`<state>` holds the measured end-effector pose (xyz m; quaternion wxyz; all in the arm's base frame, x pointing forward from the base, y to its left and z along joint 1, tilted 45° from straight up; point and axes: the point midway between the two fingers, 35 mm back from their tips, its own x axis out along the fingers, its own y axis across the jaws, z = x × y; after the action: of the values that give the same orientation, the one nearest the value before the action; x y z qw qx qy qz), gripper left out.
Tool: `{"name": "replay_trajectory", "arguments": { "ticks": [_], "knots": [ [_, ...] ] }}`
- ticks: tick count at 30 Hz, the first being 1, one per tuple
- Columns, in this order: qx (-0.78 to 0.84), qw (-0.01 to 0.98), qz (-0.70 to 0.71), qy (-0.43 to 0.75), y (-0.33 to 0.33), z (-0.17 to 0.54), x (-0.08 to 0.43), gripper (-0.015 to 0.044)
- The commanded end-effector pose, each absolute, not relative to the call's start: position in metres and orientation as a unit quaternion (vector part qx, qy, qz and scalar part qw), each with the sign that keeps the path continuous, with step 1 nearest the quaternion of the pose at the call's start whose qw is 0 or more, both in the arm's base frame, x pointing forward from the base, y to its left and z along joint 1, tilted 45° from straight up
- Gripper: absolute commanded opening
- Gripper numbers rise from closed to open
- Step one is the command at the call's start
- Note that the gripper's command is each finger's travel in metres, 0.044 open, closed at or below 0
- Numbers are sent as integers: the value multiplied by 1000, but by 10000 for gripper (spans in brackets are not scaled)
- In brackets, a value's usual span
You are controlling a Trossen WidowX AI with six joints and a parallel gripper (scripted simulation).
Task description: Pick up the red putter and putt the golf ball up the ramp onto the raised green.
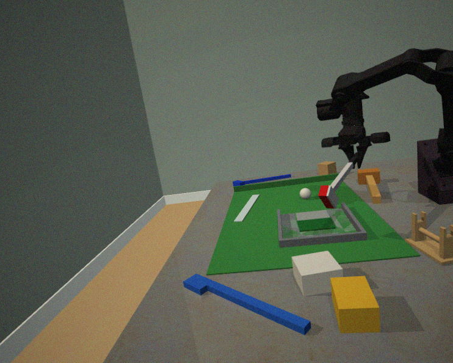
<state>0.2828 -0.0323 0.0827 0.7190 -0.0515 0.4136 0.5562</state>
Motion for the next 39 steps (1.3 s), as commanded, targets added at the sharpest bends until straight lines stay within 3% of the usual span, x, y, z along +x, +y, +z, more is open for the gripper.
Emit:
{"name": "replay_trajectory", "arguments": {
  "ticks": [1, 28, 39],
  "knots": [
    [-17, 725, 523, 447, -53, 69, 286, 0],
    [221, 683, 299, 629, -189, -55, 239, 0],
    [270, 661, 252, 654, -208, -84, 218, 0]
  ]
}}
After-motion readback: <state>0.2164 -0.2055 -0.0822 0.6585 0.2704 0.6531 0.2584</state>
